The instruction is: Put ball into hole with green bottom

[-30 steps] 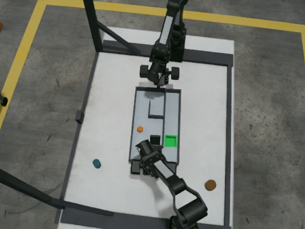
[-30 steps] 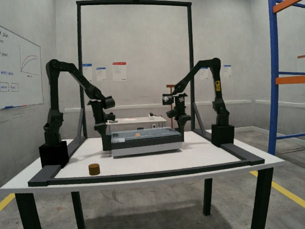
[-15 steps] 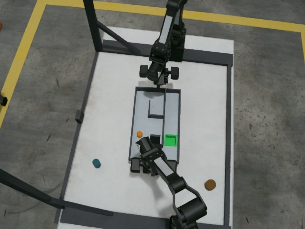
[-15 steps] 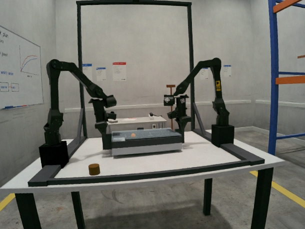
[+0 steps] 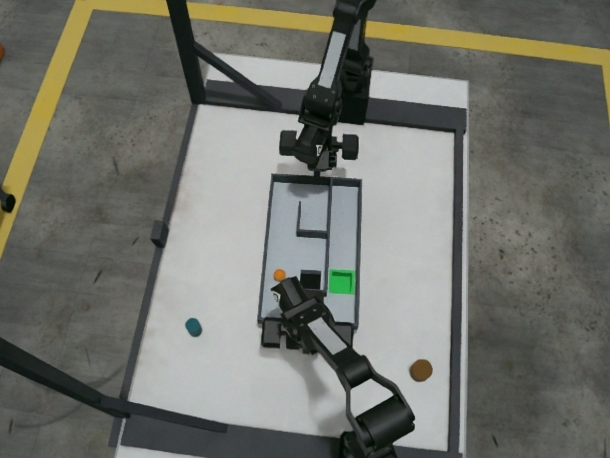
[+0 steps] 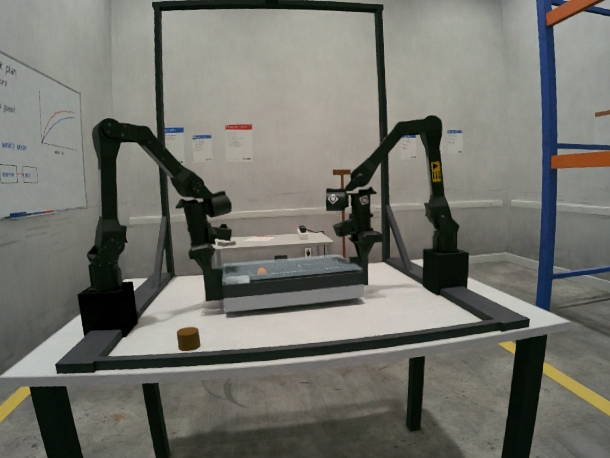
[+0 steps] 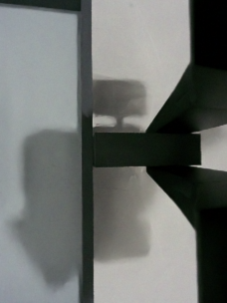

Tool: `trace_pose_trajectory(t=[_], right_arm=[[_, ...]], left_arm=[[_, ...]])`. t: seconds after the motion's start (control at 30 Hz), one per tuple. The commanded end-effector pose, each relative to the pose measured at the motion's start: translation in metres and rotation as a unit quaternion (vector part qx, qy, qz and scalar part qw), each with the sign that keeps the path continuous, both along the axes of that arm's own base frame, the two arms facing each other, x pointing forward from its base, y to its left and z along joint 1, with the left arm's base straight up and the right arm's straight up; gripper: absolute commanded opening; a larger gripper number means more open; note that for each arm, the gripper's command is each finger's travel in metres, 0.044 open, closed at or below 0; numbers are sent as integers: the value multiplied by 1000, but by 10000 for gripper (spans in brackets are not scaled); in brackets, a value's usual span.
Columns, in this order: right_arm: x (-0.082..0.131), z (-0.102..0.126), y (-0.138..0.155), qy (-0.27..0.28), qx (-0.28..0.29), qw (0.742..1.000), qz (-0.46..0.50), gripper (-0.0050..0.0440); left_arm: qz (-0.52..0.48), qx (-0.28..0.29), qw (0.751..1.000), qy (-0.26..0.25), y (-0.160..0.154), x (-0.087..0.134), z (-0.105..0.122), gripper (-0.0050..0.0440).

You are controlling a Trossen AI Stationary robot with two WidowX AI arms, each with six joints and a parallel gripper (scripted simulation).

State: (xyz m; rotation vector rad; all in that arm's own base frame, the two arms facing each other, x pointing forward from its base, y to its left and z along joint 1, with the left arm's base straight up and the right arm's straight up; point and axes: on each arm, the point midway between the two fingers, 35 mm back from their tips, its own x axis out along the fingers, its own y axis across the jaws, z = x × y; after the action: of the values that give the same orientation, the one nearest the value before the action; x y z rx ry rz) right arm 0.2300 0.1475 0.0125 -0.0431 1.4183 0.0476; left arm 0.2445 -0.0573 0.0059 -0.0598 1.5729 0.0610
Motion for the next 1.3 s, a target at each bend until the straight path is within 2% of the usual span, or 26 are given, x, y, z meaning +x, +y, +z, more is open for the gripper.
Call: trace_pose_trajectory(t=[0.0,0.1,0.2,0.27,0.4,0.43,0.5,0.57,0.67,0.8,0.83,0.93,1.2,1.27], right_arm=[[2,3,3,-29,7,1000,-1,-50],[1,-2,3,-38,12,999,-1,-50],[8,7,7,-36,22,999,1,-50],[8,7,7,-24,4,1000,0,-50],[3,3,2,-24,17,1000,1,-50],[9,11,7,-16,4,1000,1,-50],[11,17,6,-11,23,1000,2,-50],[11,17,7,-2,3,1000,2,-50],[12,21,6,11,16,1000,2,-50],[11,21,7,-3,9,1000,0,-50],[4,11,2,-7,7,1000,0,-50],[6,14,3,-5,8,1000,0,-50],[1,-2,3,-39,7,999,-1,-50],[3,2,3,-29,16,999,1,-50]], left_arm=[[-2,-5,1000,0,-1,10,13,-50],[-2,-10,1000,9,-1,11,17,-50],[-3,-12,1000,-4,-1,8,16,-50],[-1,2,1000,-11,-2,5,11,-50],[-2,-14,1000,-10,-1,9,16,-50],[-1,5,1000,-18,-2,4,7,-50],[-2,-12,1000,-25,0,2,4,-50],[-1,5,999,-33,-3,3,2,-50],[-4,-8,999,-42,-2,1,-4,-50],[-2,-2,999,-43,-3,7,3,-50],[-2,-6,1000,-21,-2,7,3,-50],[-2,-6,1000,-27,-2,6,2,-50],[-2,-5,1000,10,-2,11,17,-50],[-2,-11,1000,-4,-1,8,17,-50]])
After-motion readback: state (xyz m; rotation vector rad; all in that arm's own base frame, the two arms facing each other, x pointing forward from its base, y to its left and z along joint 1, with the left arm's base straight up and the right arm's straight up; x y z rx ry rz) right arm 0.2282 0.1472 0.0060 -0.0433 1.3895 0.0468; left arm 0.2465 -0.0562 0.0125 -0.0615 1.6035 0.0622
